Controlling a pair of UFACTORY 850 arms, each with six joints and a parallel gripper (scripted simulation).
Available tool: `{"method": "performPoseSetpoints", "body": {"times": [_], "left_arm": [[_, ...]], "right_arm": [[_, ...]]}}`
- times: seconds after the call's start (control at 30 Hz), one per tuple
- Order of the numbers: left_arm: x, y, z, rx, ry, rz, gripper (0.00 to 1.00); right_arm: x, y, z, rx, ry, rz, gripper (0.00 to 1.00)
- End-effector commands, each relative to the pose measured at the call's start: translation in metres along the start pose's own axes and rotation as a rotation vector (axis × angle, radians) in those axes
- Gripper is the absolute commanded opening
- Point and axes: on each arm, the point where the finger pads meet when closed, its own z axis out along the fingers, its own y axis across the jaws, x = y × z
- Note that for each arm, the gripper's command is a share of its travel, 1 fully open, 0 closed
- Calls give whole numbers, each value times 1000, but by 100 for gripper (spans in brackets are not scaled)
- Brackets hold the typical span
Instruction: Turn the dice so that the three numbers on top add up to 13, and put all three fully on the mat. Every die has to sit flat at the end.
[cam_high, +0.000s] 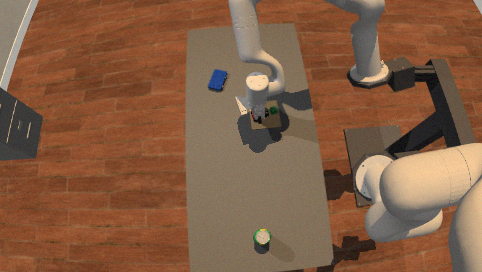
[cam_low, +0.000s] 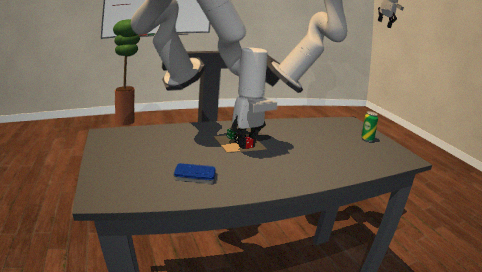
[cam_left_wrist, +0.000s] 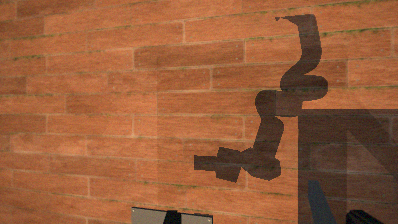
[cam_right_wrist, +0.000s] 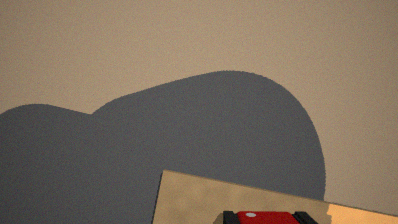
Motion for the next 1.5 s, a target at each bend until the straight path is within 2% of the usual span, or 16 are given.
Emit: {"method": "performPoseSetpoints", "body": {"times": [0.0,0.6,0.63,0.7,0.73,0.9,0.93,1.07,1.1,1.47], "left_arm": [[0,0,-1,0,2,0,100],[0,0,-1,0,2,0,100],[0,0,-1,0,2,0,100],[0,0,-1,0,2,0,100],[0,0,-1,0,2,0,100],[0,0,-1,0,2,0,100],[0,0,-1,0,2,0,100],[0,0,-1,0,2,0,100],[0,0,-1,0,2,0,100],[0,0,-1,0,2,0,100]], "right_arm": [[1,0,-1,0,1,0,28],[1,0,-1,0,1,0,28],[1,0,-1,0,1,0,32],[1,0,-1,0,1,0,32],[1,0,-1,0,1,0,36],[1,0,-1,0,1,0,40],[1,0,-1,0,1,0,44],[1,0,-1,0,1,0,44],[1,0,-1,0,1,0,48],[1,0,-1,0,1,0,48]]}}
